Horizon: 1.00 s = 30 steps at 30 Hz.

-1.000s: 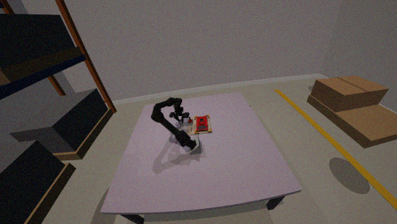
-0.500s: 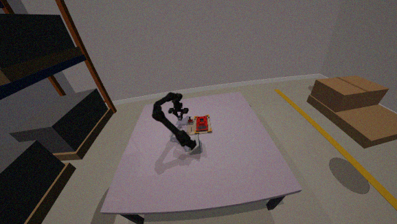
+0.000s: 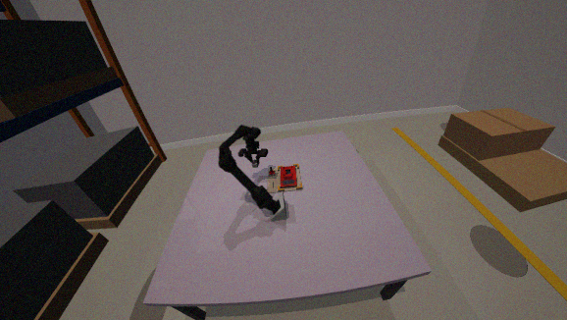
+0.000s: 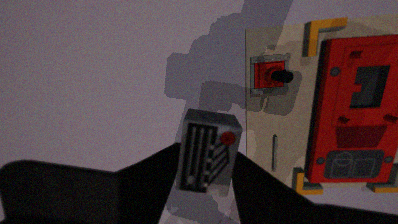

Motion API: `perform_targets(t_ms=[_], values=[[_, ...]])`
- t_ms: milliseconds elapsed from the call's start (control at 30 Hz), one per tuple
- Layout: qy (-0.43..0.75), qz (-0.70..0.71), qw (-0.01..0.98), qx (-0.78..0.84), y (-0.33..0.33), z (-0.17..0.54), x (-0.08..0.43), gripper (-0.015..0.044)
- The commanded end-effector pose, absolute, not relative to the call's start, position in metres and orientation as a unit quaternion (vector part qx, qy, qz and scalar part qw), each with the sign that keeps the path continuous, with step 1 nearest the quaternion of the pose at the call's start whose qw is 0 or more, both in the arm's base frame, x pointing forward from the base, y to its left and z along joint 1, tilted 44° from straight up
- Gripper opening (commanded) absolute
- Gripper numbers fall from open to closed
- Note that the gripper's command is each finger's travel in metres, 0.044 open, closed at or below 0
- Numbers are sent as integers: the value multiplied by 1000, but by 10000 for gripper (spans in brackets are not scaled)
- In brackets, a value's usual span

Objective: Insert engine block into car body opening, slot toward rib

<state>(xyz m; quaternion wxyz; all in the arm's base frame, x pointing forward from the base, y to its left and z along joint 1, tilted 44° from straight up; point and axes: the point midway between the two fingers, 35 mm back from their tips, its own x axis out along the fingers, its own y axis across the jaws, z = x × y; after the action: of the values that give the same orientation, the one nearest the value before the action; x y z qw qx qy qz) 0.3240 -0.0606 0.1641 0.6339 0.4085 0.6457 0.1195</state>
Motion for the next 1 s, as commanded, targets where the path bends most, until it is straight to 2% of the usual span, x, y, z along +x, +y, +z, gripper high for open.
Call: perform_targets(t_ms=[0,967], values=[[646,119,636,405,-64,166,324,0],[643,137,651,380,-110,88,334,0]])
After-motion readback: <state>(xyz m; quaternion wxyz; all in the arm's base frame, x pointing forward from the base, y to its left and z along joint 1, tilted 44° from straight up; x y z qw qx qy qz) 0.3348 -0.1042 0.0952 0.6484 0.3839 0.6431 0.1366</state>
